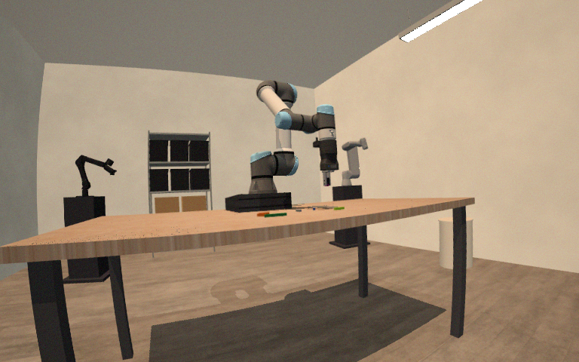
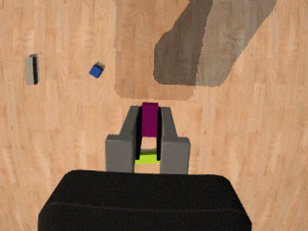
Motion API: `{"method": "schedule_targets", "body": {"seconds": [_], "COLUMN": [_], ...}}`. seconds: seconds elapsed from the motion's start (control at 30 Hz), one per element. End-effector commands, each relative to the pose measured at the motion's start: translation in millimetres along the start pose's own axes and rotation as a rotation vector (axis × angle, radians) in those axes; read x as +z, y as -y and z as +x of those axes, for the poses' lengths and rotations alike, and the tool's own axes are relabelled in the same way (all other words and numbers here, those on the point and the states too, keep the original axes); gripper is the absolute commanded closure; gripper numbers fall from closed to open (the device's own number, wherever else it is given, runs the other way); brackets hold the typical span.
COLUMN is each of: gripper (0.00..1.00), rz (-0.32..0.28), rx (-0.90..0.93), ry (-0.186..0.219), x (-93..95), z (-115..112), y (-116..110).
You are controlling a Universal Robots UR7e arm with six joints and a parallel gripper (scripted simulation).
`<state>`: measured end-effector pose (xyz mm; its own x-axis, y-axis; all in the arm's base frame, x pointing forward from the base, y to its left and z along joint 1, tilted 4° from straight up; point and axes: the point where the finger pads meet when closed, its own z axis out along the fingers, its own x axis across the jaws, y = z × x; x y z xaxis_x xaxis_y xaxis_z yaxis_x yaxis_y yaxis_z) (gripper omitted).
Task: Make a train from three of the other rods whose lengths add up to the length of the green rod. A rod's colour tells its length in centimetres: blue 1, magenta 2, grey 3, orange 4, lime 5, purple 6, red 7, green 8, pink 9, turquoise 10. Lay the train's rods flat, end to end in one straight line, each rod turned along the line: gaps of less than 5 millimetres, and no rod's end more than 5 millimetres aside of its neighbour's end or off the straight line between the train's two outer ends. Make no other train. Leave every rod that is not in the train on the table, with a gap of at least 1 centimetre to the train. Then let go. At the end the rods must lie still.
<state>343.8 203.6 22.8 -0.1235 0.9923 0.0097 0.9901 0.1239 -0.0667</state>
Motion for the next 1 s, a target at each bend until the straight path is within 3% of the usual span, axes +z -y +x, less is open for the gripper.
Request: {"method": "schedule_targets", "body": {"seconds": [0.0,0.6,0.97], "gripper": [0.76,0.76,0.76], "rz": [-0.001,-0.001,-0.002], "rx": [0.168,0.539,0.549], "ry": [0.001,0.001,0.0], "x": [-0.7,-0.4,-0.8], "z": [-21.6,-66.4,-67.5], "y": [1.8,7.7,7.0]}}
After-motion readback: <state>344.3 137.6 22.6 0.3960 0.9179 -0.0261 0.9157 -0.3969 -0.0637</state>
